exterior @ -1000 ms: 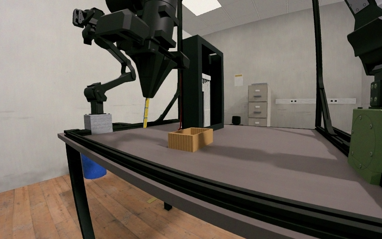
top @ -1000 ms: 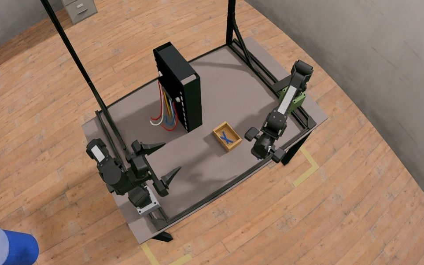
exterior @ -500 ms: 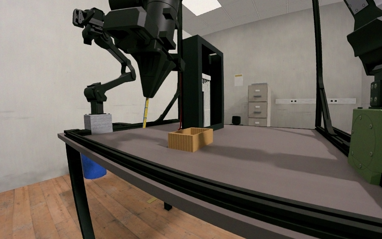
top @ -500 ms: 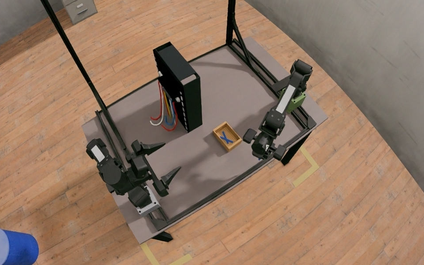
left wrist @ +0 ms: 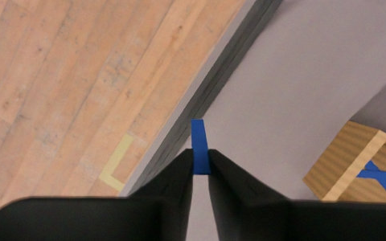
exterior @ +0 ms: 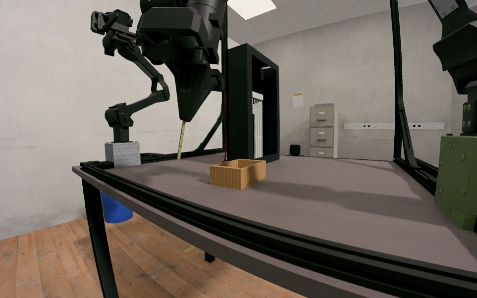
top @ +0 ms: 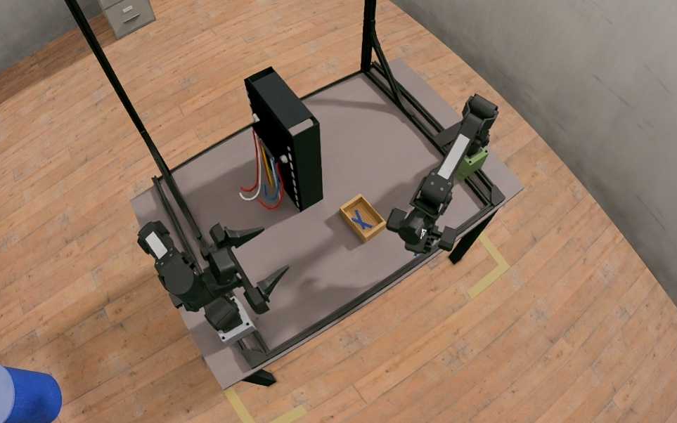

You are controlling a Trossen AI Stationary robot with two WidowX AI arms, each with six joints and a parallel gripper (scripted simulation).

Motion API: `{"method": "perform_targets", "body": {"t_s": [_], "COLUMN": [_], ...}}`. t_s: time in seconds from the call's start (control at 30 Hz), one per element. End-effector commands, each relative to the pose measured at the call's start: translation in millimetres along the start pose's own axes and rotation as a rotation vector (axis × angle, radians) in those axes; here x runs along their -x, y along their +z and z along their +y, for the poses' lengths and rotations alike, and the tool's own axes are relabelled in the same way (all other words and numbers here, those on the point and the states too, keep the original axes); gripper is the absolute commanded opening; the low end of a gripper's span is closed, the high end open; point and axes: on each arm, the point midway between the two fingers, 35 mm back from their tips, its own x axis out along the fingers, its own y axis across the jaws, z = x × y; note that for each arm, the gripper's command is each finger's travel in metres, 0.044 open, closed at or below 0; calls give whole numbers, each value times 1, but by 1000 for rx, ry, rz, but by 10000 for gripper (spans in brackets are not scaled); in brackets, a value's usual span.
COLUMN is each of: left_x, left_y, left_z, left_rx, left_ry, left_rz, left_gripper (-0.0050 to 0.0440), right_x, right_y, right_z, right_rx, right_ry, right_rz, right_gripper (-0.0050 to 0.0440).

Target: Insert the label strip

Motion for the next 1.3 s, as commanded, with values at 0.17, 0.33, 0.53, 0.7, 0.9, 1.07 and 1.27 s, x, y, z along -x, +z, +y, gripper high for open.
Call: {"method": "perform_targets", "body": {"t_s": [0.17, 0.33, 0.53, 0.7, 0.9, 1.07, 1.27], "left_x": [17, 18, 19, 20, 21, 21, 23], "left_y": [8, 8, 8, 8, 7, 7, 7], "left_z": [0, 0, 0, 1, 1, 1, 1], "left_rx": [93, 151, 198, 256, 325, 360, 429], "left_ry": [24, 42, 55, 72, 91, 101, 119], "left_rz": [-53, -59, -65, -73, -85, -92, -106], "left_gripper": [-50, -50, -50, -50, -50, -50, -50], "right_x": [0, 0, 0, 0, 0, 0, 0], "right_y": [4, 4, 4, 4, 4, 4, 4], "right_z": [1, 1, 1, 1, 1, 1, 1], "right_rx": [12, 12, 12, 12, 12, 12, 12], "right_ry": [0, 0, 0, 0, 0, 0, 0], "right_rz": [-3, -3, -3, -3, -3, -3, -3], "right_gripper": [440, 440, 440, 440, 440, 440, 440]}}
